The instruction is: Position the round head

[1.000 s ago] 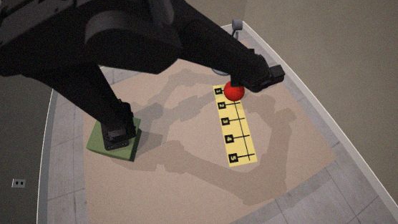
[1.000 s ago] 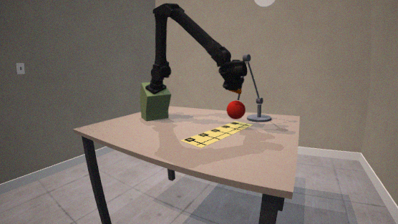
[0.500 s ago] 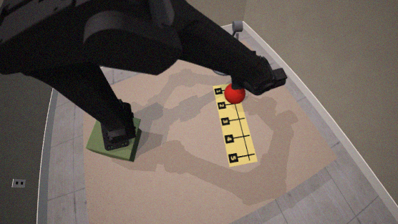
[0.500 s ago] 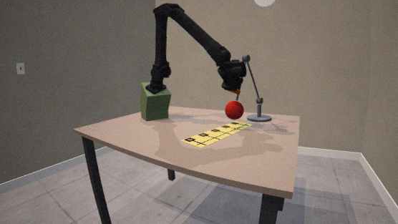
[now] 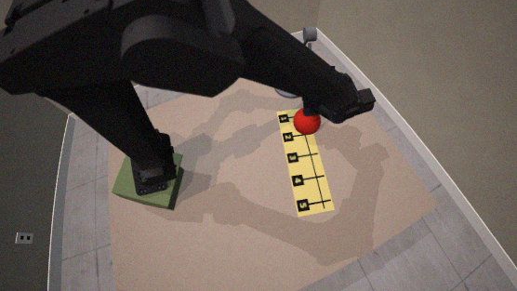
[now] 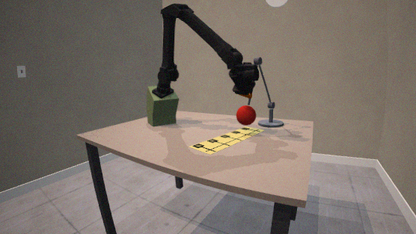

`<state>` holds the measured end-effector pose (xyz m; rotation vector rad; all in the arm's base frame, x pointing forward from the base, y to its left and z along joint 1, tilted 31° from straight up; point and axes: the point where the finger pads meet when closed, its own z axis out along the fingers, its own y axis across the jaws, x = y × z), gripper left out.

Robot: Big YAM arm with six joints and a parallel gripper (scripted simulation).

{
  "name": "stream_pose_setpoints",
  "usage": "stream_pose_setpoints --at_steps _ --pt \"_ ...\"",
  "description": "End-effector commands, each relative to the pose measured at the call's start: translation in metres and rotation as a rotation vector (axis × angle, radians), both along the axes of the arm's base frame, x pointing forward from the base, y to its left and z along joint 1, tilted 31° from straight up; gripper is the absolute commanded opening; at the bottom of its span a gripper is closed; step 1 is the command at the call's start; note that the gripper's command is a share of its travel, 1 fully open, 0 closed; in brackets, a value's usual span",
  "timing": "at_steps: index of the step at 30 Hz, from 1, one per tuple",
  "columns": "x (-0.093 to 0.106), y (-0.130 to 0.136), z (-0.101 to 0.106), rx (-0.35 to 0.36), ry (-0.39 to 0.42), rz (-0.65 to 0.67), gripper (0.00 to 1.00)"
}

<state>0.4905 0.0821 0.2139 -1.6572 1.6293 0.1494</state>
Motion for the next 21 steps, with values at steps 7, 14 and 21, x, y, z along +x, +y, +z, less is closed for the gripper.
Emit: stream_pose_setpoints --at_steps 7,14,21 --pt "0.028 -0.03 0.037 -0.001 -0.065 -0.054 0.0" --pt "0.021 -0.02 0.027 -0.001 -0.048 -0.035 1.0" --pt "0.01 -0.007 0.014 -0.002 -0.024 -0.008 1.0"
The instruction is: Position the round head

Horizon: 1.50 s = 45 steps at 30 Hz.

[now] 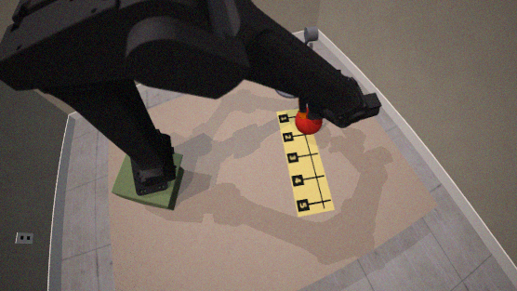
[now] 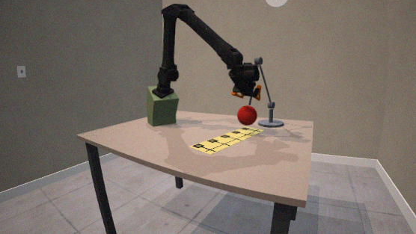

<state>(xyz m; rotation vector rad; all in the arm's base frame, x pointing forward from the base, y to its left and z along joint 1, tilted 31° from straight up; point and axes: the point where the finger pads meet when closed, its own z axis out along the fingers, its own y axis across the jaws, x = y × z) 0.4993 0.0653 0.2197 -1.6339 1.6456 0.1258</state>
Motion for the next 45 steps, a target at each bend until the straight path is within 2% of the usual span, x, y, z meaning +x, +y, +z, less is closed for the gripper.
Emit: stream_pose_setpoints --at_steps 1,5,20,45 --pt "0.0 0.012 0.006 0.0 -0.012 0.024 1.0" --pt "-0.003 0.016 0.002 0.0 -0.005 0.031 1.0" --pt "-0.001 0.003 0.003 0.0 -0.006 0.006 1.0" --pt "-0.003 0.005 0.0 0.0 0.0 0.009 1.0"
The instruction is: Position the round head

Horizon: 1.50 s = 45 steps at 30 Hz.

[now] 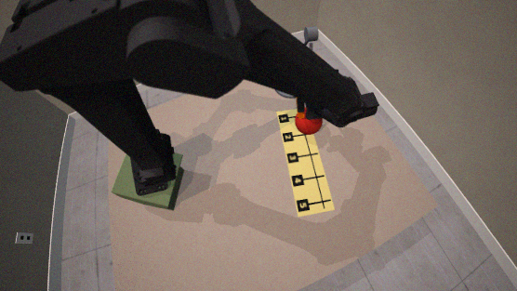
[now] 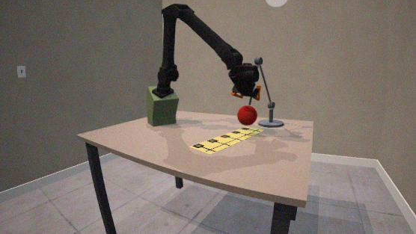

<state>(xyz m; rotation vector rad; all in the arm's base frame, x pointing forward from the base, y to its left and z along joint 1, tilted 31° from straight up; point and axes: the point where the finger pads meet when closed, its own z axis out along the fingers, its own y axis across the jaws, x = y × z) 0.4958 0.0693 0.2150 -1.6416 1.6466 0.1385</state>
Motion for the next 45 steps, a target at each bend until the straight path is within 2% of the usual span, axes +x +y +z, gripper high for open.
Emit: stream_pose_setpoints --at_steps 1,28,43,45 --pt "0.001 0.001 0.005 0.0 -0.01 0.002 1.0" --pt "0.001 0.001 0.005 0.0 -0.01 0.002 1.0" --pt "-0.032 -0.036 0.047 0.0 -0.01 0.002 1.0" --pt "-0.032 -0.036 0.047 0.0 -0.01 0.002 1.0"
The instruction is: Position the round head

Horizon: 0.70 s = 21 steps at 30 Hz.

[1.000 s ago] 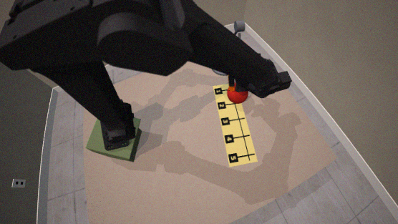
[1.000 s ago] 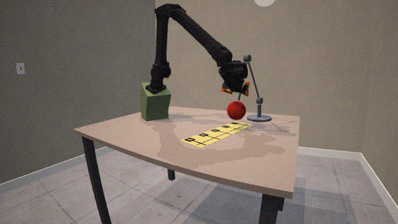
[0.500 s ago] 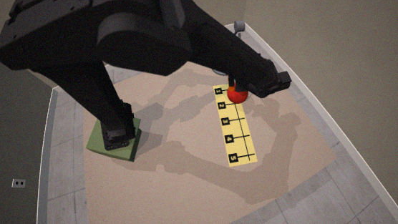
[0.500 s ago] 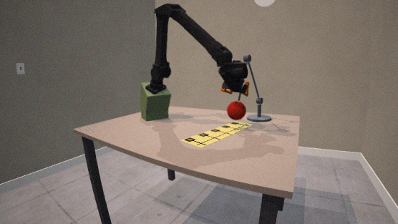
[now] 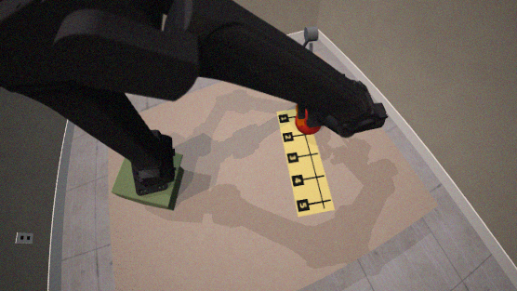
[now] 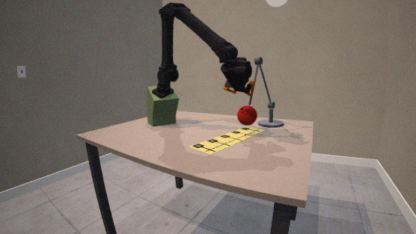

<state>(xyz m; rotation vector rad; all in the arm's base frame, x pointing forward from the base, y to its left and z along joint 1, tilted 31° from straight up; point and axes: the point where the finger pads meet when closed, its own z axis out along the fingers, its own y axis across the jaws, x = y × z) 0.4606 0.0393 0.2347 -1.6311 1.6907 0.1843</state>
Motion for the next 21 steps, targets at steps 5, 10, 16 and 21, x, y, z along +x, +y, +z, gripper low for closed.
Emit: stream_pose_setpoints --at_steps 5,10,16,21 --pt "-0.008 -0.016 0.034 -0.008 -0.044 0.01 1.0" --pt "-0.019 -0.026 0.041 -0.005 -0.027 0.006 1.0" --pt "-0.031 -0.036 0.048 -0.001 -0.009 0.002 1.0" --pt "-0.03 -0.038 0.054 0.004 0.01 -0.001 1.0"
